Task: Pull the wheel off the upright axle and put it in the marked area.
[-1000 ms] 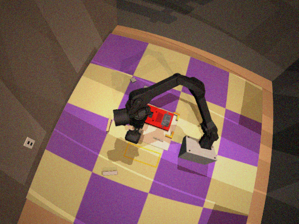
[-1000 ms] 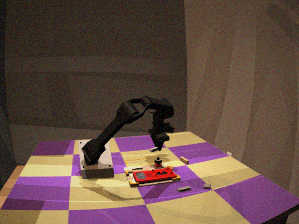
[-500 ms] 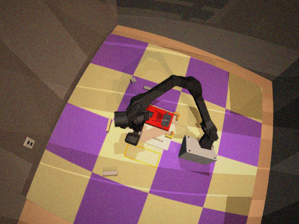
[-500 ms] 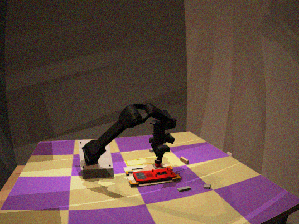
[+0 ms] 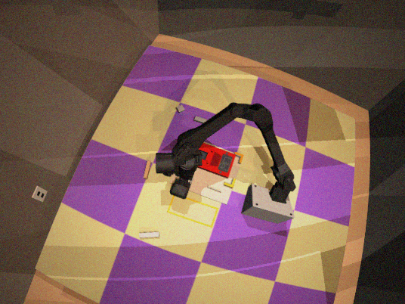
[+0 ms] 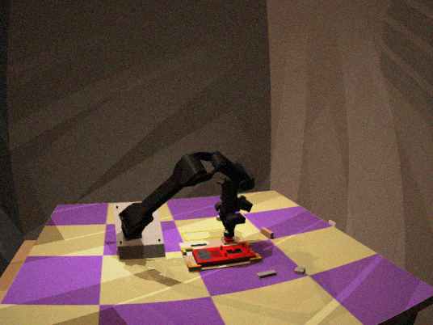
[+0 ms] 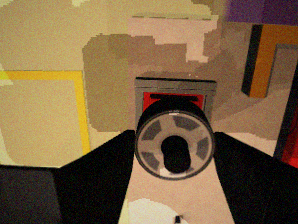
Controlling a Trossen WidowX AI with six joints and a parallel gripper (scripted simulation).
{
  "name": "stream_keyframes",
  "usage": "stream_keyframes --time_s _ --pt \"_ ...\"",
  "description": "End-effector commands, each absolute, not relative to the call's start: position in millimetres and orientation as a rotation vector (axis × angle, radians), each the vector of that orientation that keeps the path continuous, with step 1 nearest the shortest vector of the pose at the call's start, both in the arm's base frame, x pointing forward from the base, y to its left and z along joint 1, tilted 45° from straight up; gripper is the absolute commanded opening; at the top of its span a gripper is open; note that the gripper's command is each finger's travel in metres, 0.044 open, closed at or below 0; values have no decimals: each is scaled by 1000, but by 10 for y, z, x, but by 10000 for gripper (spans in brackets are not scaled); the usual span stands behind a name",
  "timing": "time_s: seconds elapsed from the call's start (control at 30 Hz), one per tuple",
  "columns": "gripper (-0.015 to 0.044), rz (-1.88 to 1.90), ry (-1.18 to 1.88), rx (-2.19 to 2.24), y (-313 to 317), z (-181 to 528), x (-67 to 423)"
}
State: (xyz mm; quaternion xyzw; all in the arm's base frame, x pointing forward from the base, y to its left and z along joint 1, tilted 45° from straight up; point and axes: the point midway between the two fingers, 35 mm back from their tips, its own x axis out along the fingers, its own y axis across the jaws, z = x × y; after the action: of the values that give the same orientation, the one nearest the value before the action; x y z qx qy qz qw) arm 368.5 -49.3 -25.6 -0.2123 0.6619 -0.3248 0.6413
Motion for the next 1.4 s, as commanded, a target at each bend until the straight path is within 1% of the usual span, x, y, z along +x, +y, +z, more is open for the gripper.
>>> stream_keyframes --time_s 0.0,0.07,0.23,0.27,1.37 --pt "155 -741 1509 -483 -494 -255 3685" --pt "142 -741 1509 -483 -494 -255 3685" --pt "10 -741 1509 -483 -488 -250 3686" --pt "0 -741 1509 -483 -486 -248 3687" --pt "0 -740 1510 -484 -409 -174 3701"
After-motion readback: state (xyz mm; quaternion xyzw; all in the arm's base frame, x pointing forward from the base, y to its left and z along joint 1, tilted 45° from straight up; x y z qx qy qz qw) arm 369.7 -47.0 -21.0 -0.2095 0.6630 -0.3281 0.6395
